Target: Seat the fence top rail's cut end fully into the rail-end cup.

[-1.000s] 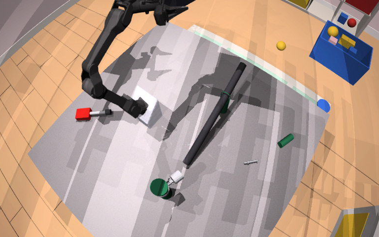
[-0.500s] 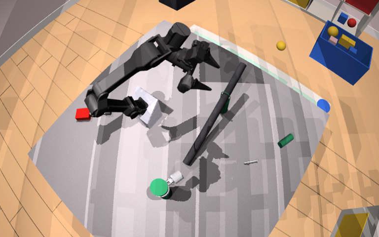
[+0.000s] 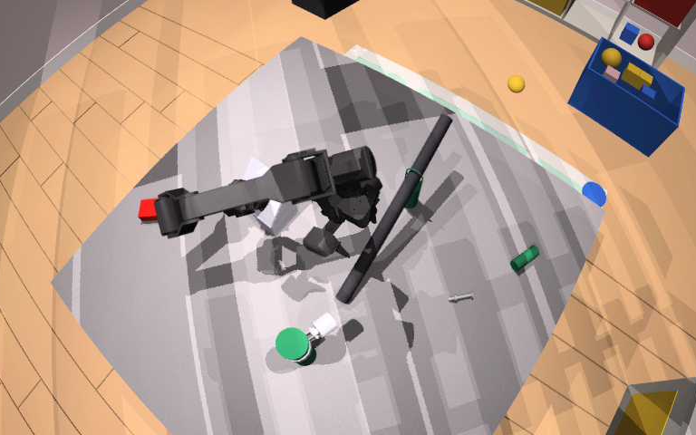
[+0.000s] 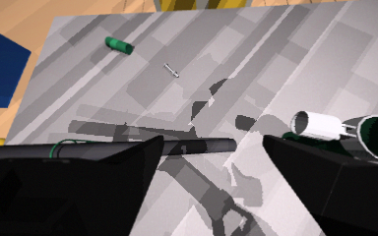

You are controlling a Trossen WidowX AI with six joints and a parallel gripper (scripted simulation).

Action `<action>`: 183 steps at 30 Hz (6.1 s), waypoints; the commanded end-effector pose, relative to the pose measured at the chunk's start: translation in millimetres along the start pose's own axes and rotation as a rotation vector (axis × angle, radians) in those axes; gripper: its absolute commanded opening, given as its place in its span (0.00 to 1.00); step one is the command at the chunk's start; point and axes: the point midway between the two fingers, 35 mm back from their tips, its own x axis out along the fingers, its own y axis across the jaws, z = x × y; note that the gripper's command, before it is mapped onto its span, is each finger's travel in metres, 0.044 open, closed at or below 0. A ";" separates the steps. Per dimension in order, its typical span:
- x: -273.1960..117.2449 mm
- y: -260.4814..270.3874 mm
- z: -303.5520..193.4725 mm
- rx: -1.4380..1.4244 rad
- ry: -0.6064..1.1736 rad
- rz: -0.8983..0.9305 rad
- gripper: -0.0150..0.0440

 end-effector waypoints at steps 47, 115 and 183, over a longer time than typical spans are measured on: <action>52.5 -156.3 -13.3 -1.345 0.124 -0.090 1.00; 126.8 -167.1 -19.9 -1.348 0.123 -0.095 0.38; 113.1 -164.4 -43.8 -1.616 0.011 0.025 0.25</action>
